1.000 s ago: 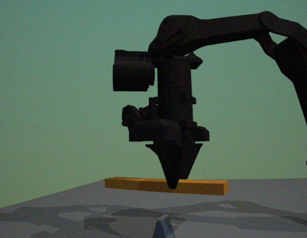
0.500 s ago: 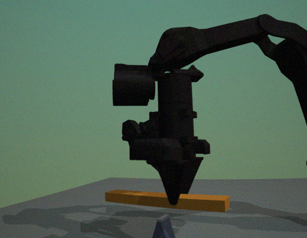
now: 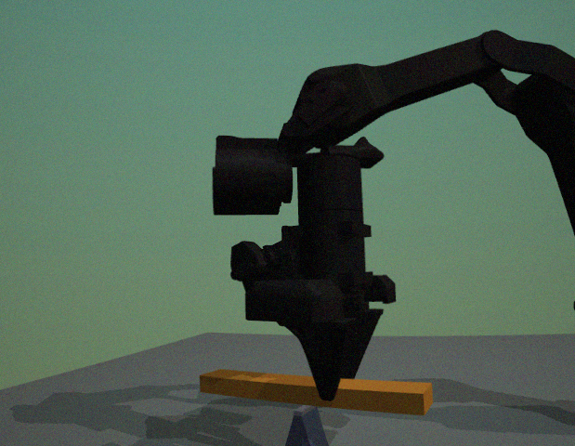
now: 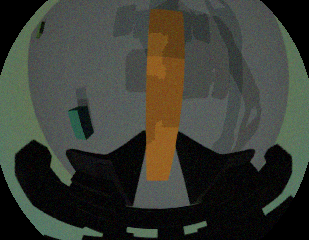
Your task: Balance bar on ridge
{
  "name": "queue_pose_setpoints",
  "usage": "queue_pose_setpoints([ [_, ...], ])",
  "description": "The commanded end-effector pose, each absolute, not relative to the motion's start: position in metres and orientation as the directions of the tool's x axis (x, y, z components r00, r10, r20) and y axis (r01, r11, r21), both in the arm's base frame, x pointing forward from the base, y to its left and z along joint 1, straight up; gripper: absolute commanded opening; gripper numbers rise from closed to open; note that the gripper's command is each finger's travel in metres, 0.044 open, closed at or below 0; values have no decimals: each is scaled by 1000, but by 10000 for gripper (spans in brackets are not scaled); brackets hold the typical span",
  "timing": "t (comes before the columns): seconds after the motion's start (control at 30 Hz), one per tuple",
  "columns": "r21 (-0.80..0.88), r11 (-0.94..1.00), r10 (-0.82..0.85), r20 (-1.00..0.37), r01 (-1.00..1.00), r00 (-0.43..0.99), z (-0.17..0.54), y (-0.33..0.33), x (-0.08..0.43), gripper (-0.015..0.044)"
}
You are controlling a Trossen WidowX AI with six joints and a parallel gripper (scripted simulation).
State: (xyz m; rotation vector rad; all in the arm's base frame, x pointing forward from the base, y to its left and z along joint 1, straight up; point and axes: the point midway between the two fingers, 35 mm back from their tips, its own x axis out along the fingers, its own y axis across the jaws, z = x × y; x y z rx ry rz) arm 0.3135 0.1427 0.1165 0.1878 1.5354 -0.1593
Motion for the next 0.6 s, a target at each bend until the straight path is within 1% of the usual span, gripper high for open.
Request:
queue_pose_setpoints([
  [0.0, 21, 976, 14, -999, 216, 31, 117, 142, 314, 0],
  [0.57, 21, 976, 14, -999, 216, 31, 115, 143, 314, 0],
])
